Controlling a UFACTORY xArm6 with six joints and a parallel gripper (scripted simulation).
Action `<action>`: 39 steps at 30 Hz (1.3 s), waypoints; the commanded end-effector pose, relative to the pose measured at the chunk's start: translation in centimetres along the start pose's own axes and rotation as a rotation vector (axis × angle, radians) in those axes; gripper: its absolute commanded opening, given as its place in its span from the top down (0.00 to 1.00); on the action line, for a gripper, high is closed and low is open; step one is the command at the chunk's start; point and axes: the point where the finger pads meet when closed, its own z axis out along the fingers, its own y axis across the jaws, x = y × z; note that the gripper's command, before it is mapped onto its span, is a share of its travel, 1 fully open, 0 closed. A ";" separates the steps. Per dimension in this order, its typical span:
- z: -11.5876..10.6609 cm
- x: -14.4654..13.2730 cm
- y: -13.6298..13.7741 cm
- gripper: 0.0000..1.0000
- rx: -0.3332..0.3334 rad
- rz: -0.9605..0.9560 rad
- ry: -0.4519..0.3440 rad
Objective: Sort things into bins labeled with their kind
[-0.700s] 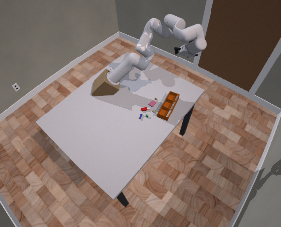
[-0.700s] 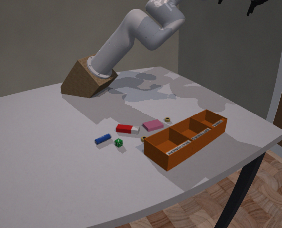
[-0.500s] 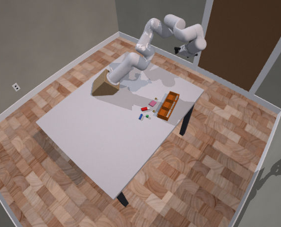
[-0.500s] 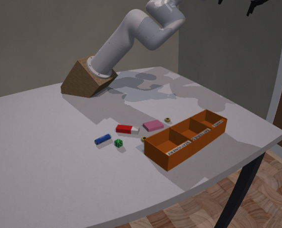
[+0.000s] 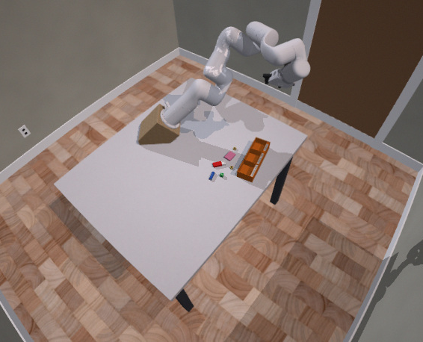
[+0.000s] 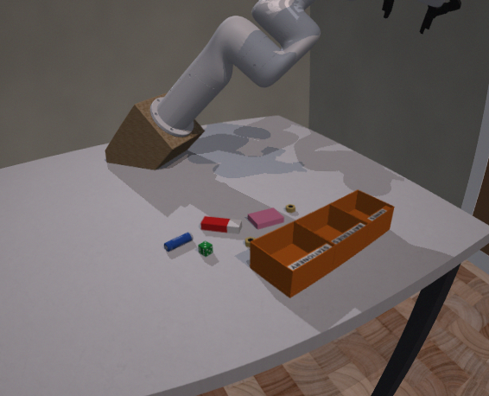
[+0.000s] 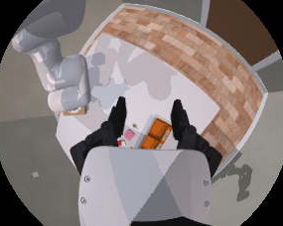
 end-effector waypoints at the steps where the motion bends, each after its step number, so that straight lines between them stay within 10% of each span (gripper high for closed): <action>1: 2.3 -1.9 0.9 0.93 0.000 -0.001 0.000; 18: 11.2 -9.3 4.5 0.93 0.000 -0.002 0.000; 39: 7.8 -17.2 0.5 0.93 -0.204 0.590 -0.115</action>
